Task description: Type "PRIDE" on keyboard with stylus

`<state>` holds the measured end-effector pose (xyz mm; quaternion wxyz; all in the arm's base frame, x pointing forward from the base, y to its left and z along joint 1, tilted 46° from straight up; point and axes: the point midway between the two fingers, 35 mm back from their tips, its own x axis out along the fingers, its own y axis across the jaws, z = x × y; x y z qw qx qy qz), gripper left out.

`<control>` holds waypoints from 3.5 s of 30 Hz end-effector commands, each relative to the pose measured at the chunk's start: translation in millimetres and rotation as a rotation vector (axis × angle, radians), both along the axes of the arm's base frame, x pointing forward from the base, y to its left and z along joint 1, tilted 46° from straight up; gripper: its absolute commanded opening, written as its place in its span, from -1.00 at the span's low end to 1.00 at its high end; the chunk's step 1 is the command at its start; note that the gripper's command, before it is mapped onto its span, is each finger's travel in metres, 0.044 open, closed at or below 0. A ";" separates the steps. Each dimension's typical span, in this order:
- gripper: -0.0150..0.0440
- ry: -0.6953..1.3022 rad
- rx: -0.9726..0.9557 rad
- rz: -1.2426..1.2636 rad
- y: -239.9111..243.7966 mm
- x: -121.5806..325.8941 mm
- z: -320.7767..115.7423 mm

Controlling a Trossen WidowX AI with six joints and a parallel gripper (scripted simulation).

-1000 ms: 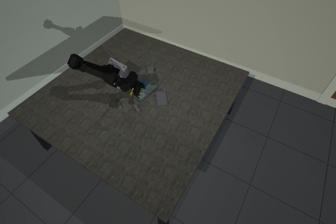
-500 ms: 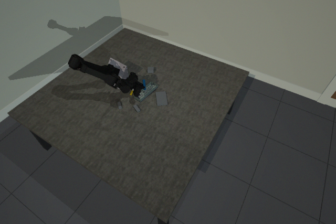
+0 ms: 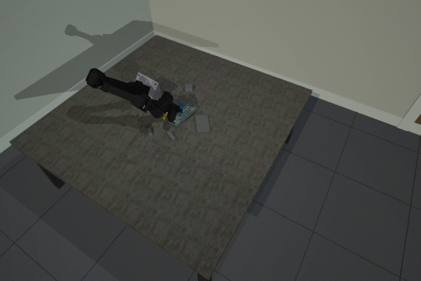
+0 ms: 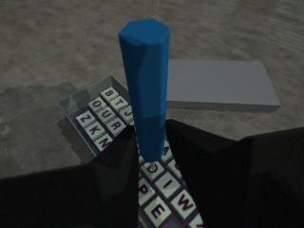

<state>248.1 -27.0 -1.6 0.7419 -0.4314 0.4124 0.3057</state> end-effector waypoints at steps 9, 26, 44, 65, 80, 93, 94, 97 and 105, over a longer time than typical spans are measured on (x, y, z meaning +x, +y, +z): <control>-0.22 0.003 0.003 0.004 3.6 0.2 1.9; -0.27 0.004 0.008 0.010 27.1 2.2 22.8; -0.49 0.003 0.004 0.004 10.3 -18.7 44.0; -0.22 0.003 0.003 0.004 -5.9 -19.9 28.8; -0.22 0.003 0.002 0.004 -13.0 -20.7 21.9; -0.22 0.004 0.002 0.004 -16.8 -21.1 18.3; -0.22 0.004 0.002 0.004 -17.1 -21.1 18.0; -0.22 0.003 0.002 0.004 -16.4 -21.0 18.6; -0.22 0.004 0.002 0.004 -13.9 -20.4 21.1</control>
